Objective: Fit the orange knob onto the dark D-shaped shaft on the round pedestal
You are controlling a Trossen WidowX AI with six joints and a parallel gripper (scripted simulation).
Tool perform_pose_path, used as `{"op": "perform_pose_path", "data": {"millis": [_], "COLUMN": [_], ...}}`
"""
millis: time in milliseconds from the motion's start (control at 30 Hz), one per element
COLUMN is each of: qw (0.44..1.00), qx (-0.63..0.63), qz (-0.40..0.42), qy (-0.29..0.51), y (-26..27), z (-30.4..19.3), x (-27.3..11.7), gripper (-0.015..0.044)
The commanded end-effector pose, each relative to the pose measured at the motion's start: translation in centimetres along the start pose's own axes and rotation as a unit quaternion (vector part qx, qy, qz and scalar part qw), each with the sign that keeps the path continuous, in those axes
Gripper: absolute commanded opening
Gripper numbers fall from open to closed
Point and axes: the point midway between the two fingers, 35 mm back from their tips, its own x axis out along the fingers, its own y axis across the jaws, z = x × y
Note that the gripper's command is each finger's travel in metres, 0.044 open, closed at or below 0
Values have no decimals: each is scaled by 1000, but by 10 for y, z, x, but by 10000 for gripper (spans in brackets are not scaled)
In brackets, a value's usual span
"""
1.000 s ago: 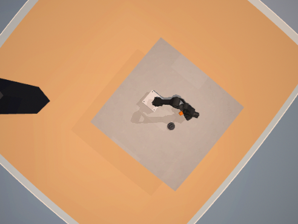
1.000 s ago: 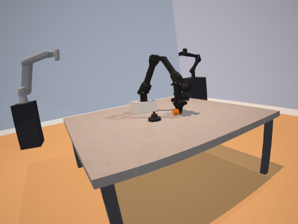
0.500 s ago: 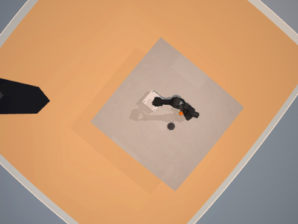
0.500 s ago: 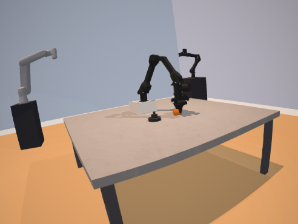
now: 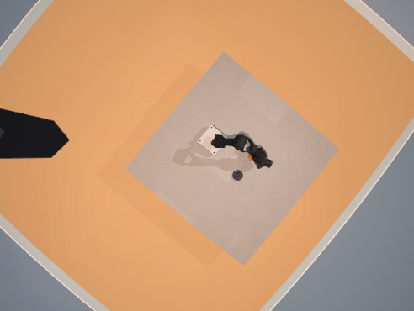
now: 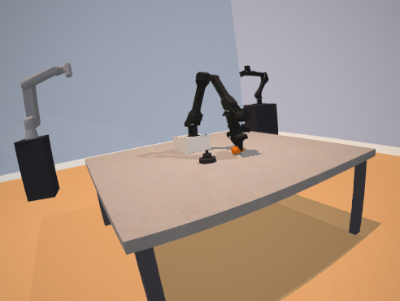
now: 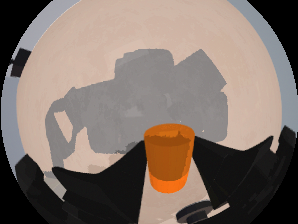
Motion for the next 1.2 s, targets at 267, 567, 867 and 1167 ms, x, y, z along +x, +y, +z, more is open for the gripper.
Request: {"op": "perform_pose_path", "data": {"millis": [267,567,867,1167], "qw": [994,983,966,944], "qx": [-1,-1,-1,-1], "qz": [0,0,-1,-1], "qy": [-105,-182,-257,-331], "y": [0,0,0,0], "z": [-11,-21,-31,-41], "x": [-9,-13,-16,-18], "gripper": [179,179,179,179]}}
